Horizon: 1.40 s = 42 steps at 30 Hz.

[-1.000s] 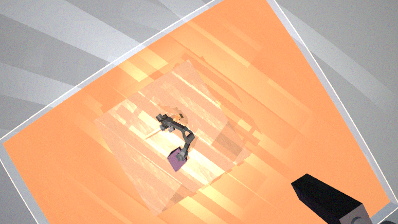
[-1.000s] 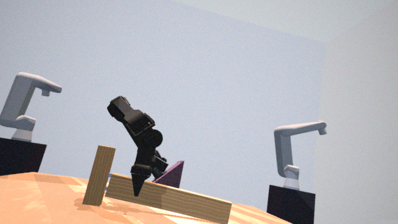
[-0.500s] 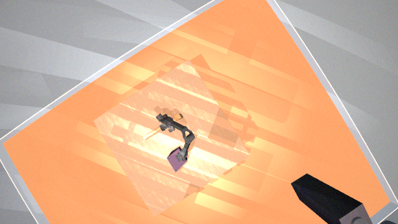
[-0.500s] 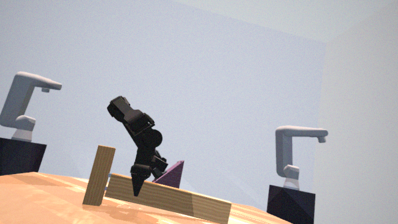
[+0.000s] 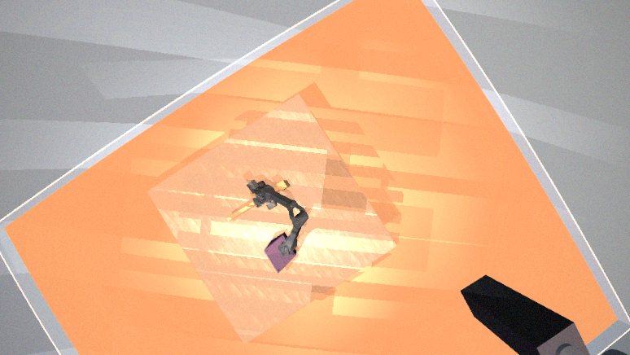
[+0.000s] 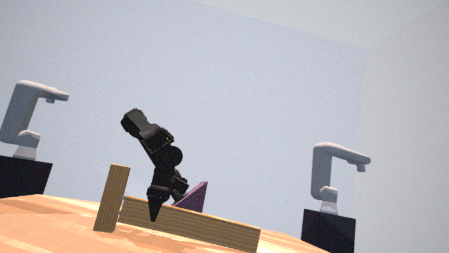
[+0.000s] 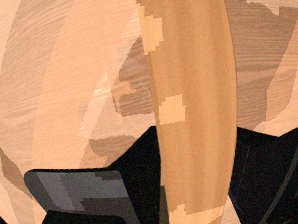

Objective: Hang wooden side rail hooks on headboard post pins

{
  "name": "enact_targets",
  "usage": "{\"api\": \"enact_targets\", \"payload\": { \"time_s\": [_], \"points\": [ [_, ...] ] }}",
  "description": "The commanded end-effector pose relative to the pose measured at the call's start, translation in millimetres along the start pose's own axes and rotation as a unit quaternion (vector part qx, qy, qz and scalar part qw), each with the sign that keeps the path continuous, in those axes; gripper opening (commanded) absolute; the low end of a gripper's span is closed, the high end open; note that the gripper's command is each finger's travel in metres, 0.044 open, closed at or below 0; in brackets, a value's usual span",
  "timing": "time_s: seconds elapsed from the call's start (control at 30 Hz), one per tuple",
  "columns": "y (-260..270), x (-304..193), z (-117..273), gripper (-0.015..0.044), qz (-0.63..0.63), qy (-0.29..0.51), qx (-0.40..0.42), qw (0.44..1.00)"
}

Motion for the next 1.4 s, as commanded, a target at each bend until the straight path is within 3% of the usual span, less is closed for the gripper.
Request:
{"api": "enact_targets", "payload": {
  "time_s": [0.0,1.37],
  "points": [
    [-4.1,-2.9,7.0,0.0000,-0.003,-0.001,-0.010,1.000],
    [-4.4,-6.4,6.0,0.0000,-0.003,-0.001,-0.011,1.000]
  ]
}}
Point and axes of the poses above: the point midway between the two fingers, 35 mm back from their tips, its own z axis back along the fingers, its own y axis across the jaws, x = y × z, the point moved 1 cm from there along z, back along the fingers, and after that the axes turned 9 degrees about -z, right-handed, at the moved point
